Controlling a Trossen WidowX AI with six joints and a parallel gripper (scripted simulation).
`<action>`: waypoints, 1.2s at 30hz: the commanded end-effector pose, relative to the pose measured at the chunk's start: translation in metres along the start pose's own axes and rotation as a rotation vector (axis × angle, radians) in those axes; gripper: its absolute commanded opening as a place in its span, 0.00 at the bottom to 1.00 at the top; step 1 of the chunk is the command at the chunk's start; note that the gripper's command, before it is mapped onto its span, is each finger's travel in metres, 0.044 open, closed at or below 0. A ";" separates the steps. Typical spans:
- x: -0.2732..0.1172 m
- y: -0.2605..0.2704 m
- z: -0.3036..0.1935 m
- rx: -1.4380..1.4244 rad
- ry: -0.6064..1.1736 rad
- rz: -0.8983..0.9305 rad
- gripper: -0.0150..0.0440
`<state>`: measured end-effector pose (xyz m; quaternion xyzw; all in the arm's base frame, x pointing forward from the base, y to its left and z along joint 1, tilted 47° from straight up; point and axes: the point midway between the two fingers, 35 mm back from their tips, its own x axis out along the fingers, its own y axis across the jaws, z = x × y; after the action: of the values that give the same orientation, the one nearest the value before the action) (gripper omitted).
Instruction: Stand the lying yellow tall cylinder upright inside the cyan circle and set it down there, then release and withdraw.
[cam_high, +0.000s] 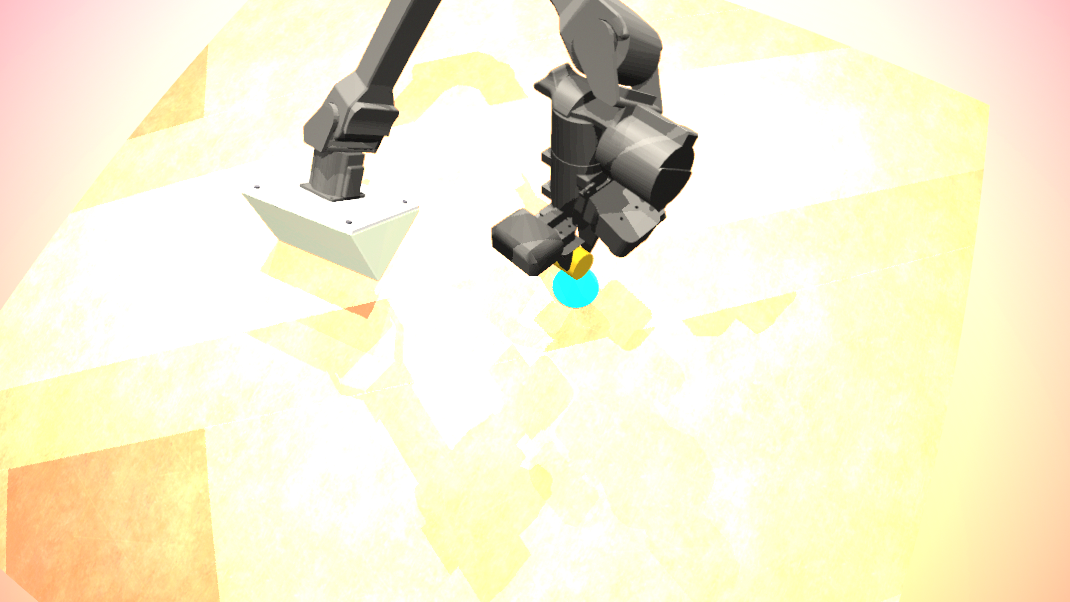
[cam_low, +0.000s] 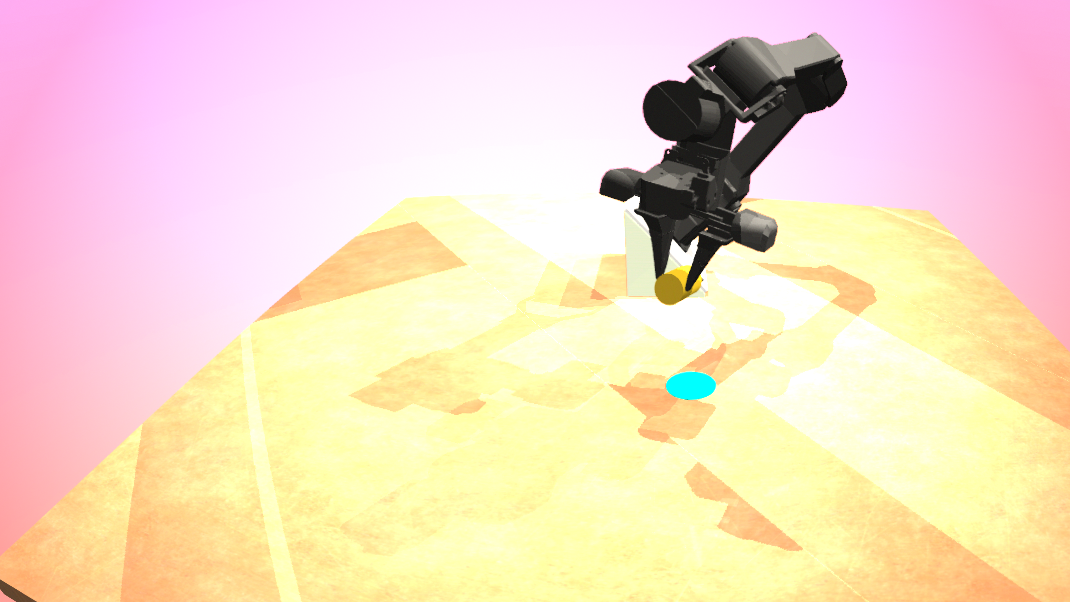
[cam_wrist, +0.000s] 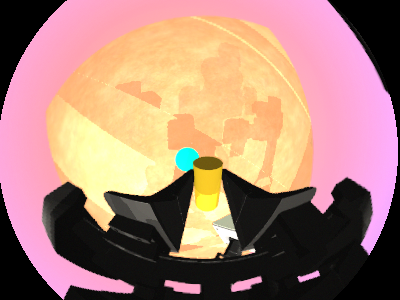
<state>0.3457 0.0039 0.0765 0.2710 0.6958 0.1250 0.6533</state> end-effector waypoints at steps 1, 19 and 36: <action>0.005 -0.002 -0.002 0.003 -0.011 -0.019 0.43; 0.012 -0.004 0.000 -0.003 -0.104 -0.079 0.43; 0.017 -0.006 0.002 -0.004 -0.199 -0.126 0.43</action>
<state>0.3488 0.0066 0.0620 0.2381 0.6450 0.0647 0.7232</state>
